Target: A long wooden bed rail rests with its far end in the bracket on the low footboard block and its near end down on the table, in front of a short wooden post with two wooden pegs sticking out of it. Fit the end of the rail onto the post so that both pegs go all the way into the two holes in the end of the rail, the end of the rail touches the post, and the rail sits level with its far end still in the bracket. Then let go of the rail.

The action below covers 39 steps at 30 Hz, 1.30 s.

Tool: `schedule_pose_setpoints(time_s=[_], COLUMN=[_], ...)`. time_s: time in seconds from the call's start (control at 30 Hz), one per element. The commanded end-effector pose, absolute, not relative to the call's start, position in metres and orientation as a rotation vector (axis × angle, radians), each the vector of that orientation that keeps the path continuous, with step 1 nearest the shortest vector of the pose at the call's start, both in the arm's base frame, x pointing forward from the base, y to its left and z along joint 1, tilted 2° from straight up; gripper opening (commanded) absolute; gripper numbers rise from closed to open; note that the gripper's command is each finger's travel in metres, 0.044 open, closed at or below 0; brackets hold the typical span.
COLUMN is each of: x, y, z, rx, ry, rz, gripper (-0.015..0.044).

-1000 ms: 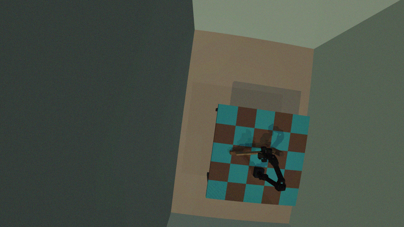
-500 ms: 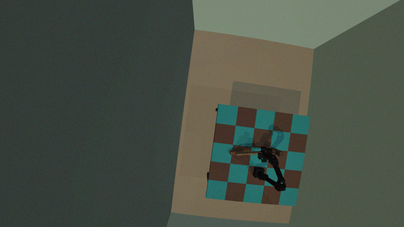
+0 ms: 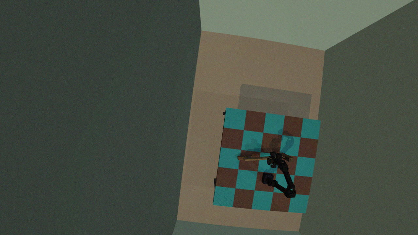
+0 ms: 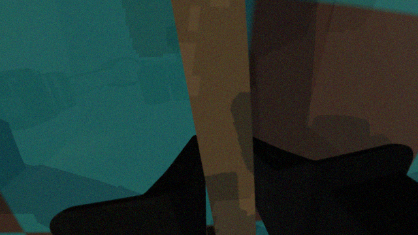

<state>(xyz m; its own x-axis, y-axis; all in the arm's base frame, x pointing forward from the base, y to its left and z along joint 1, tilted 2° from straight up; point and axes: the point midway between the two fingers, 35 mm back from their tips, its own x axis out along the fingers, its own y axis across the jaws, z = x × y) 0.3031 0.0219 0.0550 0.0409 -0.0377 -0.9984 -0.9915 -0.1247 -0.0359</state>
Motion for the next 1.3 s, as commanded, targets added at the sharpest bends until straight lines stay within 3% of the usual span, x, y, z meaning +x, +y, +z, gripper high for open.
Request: schedule_pose_setpoints(time_s=[0.0, 1.27], x=[0.304, 0.308], y=[0.021, 0.01], z=[0.056, 0.06], rx=[-1.355, -1.356], ry=[1.143, 1.144], rz=[1.25, 1.249], gripper=[0.0, 0.0])
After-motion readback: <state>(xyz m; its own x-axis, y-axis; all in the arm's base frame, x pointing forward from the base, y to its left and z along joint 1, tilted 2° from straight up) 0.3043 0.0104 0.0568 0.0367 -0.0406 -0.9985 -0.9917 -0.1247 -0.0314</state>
